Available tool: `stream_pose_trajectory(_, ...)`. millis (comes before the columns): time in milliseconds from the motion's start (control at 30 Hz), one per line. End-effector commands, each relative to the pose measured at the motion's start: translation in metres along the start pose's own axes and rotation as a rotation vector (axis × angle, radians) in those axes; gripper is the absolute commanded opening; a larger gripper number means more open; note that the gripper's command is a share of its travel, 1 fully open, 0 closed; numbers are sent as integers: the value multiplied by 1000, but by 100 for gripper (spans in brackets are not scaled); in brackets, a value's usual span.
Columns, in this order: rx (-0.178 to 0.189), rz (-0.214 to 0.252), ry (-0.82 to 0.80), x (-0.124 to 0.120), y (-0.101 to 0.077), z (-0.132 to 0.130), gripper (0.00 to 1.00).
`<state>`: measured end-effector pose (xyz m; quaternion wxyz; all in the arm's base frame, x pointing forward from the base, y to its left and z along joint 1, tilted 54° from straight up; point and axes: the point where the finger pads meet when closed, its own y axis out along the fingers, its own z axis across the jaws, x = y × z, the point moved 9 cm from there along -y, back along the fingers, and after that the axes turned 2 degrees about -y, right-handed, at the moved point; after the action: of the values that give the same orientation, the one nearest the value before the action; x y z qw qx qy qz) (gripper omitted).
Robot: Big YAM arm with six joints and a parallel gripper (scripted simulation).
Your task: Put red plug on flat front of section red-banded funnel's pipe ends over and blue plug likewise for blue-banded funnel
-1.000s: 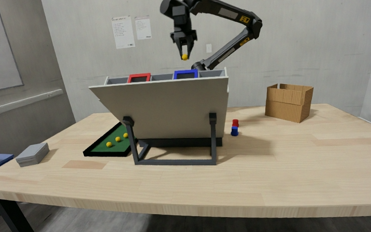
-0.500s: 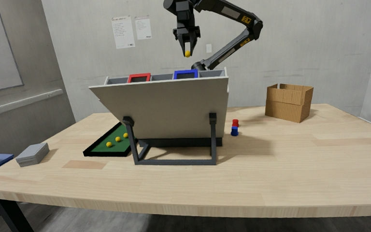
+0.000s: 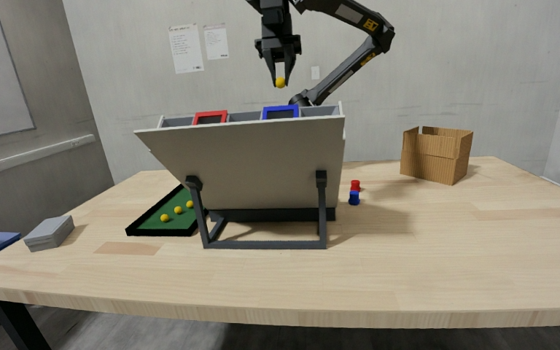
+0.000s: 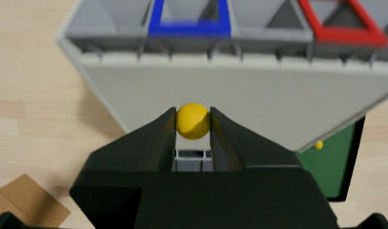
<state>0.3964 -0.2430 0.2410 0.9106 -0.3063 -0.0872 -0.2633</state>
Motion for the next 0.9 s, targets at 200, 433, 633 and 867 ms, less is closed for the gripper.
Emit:
stream_pose_trajectory(200,-17,-33,-1,69,12,3,0)
stream_pose_trajectory(433,-11,-24,-8,82,17,3,0)
stream_pose_trajectory(633,-6,-16,-14,94,20,2,0)
stream_pose_trajectory(867,-8,-20,-9,94,21,2,0)
